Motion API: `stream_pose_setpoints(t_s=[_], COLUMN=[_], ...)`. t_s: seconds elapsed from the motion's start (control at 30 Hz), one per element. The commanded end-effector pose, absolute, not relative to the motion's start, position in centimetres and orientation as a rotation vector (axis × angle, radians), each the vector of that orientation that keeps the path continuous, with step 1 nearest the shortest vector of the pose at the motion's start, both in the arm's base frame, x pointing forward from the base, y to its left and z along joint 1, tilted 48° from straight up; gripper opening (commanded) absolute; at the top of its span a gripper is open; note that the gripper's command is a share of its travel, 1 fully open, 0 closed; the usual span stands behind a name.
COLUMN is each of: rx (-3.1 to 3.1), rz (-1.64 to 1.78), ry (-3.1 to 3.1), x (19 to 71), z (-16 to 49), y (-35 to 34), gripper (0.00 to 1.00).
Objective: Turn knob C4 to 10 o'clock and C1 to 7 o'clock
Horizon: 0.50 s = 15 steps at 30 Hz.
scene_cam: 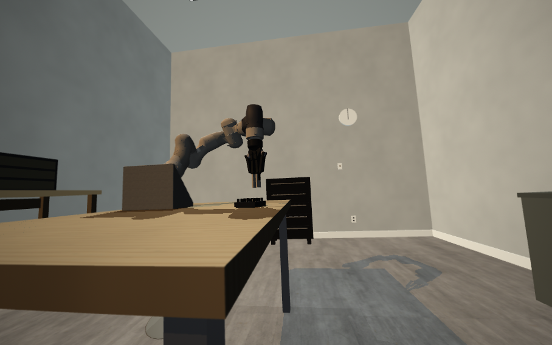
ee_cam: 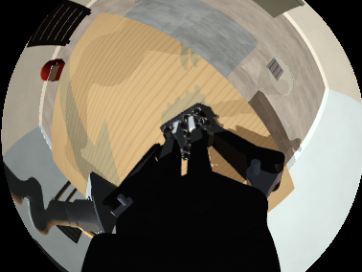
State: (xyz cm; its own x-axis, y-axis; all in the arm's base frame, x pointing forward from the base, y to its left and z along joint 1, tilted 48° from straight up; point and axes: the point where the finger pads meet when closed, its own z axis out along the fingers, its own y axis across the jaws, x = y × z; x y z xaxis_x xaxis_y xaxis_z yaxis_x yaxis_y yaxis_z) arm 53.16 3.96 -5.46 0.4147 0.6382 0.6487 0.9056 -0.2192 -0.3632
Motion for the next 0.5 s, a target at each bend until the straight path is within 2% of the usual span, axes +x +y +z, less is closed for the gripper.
stream_pose_setpoints(t_s=[0.0,0.47], rx=[-1.954,-1.954], rz=[-0.472,-0.471], ry=[-1.303,-1.303], x=[53.16,53.07], z=[-5.57,-6.23], y=[4.11,4.85], gripper=[0.12,0.12])
